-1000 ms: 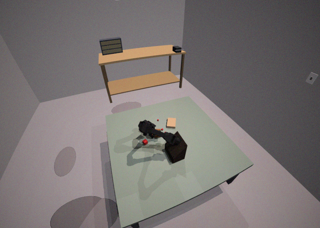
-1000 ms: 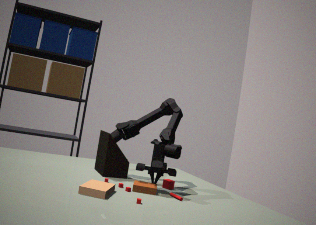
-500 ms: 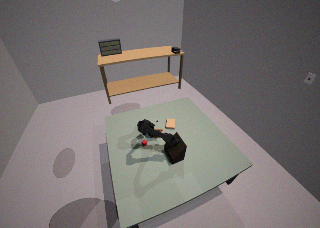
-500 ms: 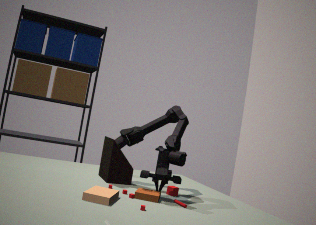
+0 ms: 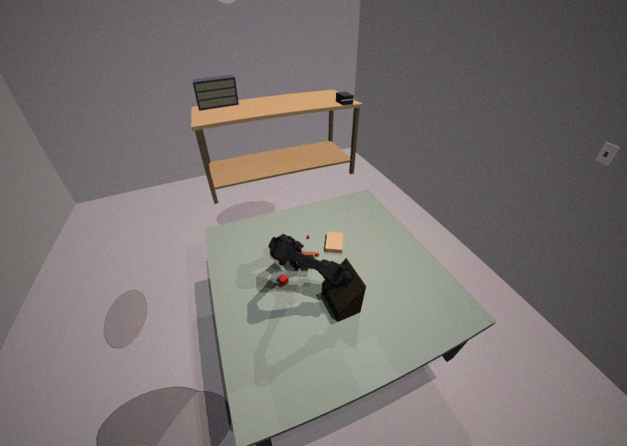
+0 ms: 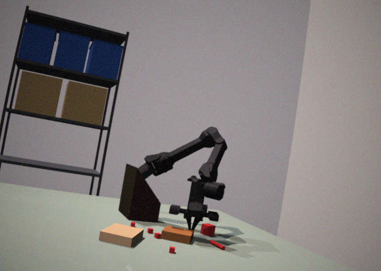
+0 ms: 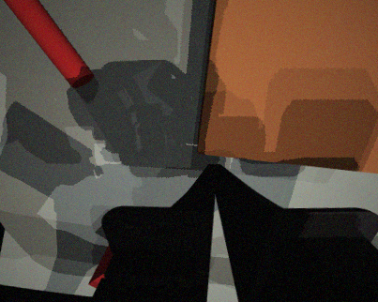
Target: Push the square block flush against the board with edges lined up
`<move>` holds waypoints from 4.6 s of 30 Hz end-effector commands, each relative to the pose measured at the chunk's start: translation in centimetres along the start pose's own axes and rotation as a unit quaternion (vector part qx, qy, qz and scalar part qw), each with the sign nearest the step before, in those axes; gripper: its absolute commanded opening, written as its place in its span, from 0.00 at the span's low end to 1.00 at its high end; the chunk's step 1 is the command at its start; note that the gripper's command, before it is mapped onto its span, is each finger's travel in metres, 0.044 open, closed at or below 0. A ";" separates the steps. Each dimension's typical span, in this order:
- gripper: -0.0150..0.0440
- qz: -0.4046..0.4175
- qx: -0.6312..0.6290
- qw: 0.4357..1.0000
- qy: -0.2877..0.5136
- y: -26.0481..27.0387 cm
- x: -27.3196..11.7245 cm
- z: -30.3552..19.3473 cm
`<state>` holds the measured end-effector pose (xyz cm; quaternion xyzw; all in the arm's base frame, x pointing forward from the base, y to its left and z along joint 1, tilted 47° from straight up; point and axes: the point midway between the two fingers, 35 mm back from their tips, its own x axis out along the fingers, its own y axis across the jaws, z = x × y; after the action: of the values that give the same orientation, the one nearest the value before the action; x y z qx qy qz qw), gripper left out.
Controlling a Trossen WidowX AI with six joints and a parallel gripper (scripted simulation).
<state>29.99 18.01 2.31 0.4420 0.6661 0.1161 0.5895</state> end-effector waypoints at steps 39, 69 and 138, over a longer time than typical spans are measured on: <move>0.25 -0.001 0.065 0.998 -0.003 -3.7 -5.6 -1.0; 0.25 -0.001 0.064 0.998 -0.003 -3.6 -0.1 1.4; 0.25 -0.001 0.063 0.998 -0.004 -4.6 -0.2 7.7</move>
<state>35.22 12.22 -3.04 0.4772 0.6706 0.0740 0.5632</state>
